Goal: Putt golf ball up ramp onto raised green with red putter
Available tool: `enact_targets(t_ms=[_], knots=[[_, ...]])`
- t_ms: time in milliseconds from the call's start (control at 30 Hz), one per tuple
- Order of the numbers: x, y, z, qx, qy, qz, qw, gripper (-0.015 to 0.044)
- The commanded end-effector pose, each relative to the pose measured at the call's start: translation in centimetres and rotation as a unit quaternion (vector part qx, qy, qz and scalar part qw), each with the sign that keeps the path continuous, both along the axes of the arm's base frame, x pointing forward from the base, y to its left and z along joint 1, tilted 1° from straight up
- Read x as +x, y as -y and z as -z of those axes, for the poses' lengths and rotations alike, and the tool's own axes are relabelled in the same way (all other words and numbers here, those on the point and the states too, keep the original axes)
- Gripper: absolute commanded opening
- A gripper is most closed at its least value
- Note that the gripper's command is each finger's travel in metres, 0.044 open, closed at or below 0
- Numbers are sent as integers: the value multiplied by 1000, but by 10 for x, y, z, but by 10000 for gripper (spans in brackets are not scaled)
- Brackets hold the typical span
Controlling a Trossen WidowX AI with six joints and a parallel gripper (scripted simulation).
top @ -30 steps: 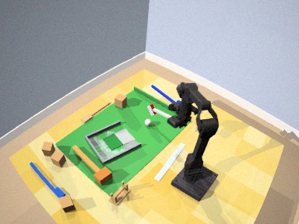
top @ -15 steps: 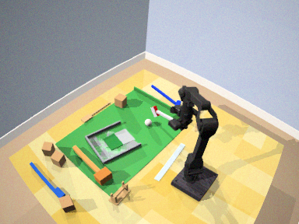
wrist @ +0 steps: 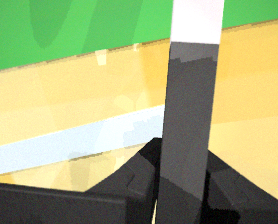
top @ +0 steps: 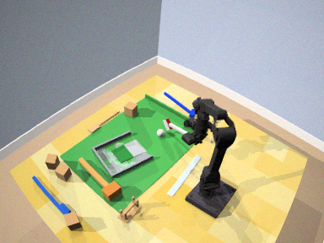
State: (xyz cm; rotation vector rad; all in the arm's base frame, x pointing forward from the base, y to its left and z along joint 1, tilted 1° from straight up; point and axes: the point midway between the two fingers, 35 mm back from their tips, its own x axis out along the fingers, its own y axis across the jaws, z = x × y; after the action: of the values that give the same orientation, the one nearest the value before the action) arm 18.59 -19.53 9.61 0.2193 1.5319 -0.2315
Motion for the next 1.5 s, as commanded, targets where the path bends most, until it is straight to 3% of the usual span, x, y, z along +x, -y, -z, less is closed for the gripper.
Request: enact_targets(t_ms=[0,600,1100,1267,1467], knots=[[1,1,6,-1,1,3,1000,0],[0,1,14,0,0,0,1000,0],[-8,29,18,-3,1,3,1000,0],[-5,19,19,2,-1,4,1000,0],[23,-44,18,2,1,4,1000,0]])
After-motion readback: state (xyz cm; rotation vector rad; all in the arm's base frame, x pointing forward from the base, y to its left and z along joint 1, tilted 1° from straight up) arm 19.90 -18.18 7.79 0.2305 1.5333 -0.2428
